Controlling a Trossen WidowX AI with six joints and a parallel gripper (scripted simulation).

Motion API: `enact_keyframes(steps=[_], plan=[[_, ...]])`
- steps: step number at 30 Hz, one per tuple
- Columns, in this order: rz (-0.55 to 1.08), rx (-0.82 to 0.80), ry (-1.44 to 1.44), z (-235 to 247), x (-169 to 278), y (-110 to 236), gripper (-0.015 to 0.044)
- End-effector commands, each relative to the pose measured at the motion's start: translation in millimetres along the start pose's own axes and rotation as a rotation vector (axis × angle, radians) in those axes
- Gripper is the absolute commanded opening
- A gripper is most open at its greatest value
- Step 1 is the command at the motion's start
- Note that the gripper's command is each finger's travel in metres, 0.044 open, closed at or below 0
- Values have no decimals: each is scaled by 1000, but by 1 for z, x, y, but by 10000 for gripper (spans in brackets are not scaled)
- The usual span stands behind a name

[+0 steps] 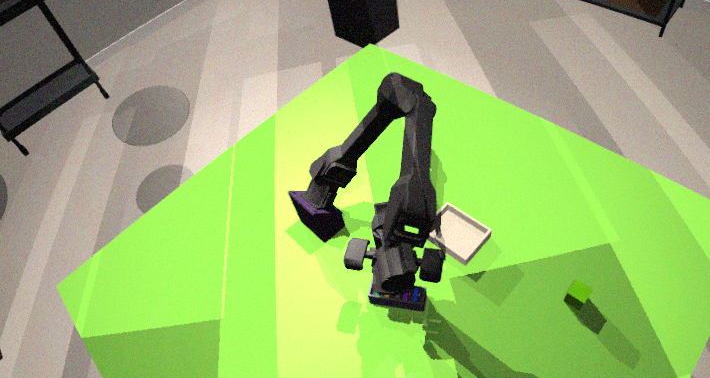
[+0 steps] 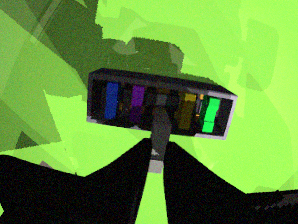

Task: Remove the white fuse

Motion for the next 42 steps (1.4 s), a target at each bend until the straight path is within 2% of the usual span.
enact_keyframes(steps=[1, 14, 25, 42], plan=[[-11, 5, 6, 21, 15, 3, 0], [-19, 6, 5, 86, 87, 3, 0], [5, -8, 9, 120, 159, 3, 0], [7, -9, 9, 122, 163, -14, 0]])
Point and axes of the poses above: the point midway between the two fingers, 35 mm back from their tips, its own y axis back along the fingers, its own z axis across the jaws, x = y × z, the point moved 9 cm from there along y, back along the fingers, and after that the axes turned 7 degrees about y, right-handed, at the moved point
